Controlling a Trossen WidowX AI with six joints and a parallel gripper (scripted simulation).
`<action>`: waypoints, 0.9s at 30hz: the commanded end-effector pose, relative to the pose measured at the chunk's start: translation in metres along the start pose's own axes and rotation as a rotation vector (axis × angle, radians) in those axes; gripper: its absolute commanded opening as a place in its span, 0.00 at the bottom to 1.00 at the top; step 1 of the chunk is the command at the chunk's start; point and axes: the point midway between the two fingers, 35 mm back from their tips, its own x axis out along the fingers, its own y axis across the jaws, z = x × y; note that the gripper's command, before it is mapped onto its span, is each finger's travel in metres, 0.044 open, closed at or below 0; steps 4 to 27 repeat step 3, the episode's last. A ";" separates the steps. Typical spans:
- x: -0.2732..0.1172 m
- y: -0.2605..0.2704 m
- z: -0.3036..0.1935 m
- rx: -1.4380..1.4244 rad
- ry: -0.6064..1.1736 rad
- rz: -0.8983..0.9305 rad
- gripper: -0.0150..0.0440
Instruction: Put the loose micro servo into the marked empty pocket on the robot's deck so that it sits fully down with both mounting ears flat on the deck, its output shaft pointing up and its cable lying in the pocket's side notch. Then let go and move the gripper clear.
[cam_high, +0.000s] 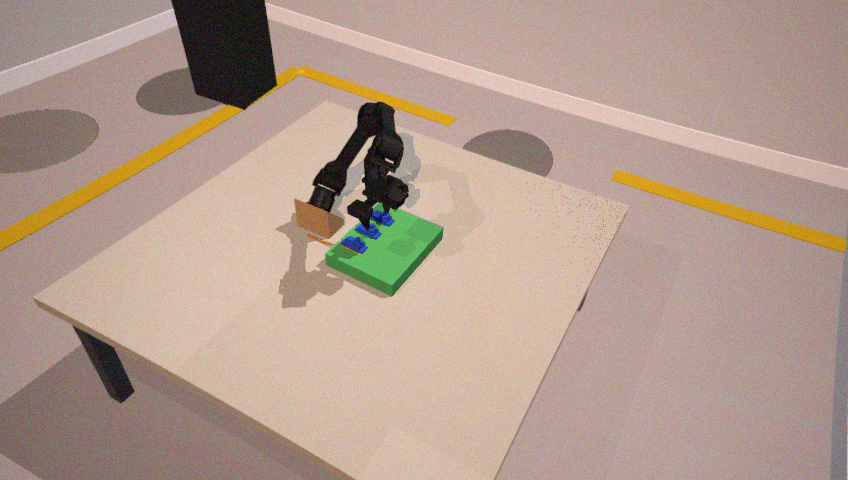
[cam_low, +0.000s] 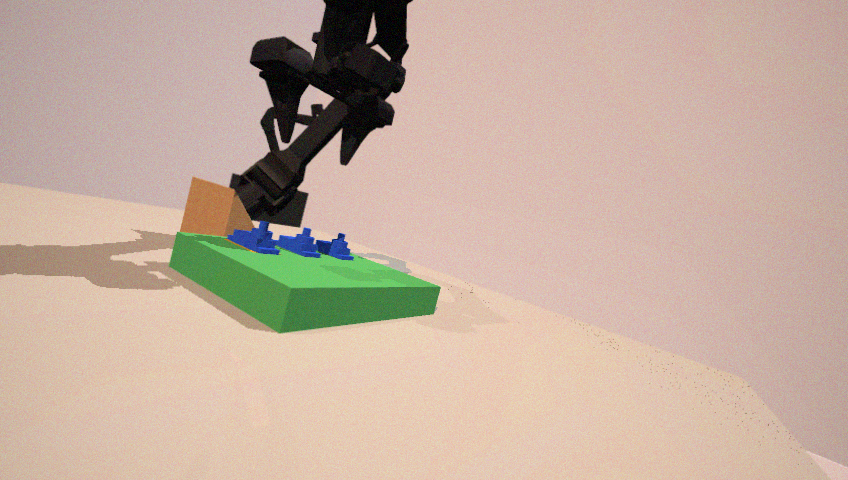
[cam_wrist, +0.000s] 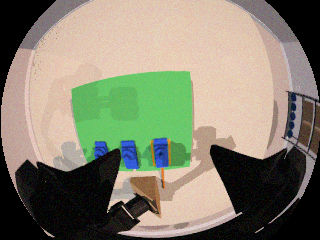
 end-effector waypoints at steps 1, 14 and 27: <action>0.000 0.000 0.000 0.006 0.003 -0.002 1.00; 0.000 0.000 0.000 0.006 0.003 -0.002 1.00; 0.000 0.000 0.000 0.006 0.003 -0.002 1.00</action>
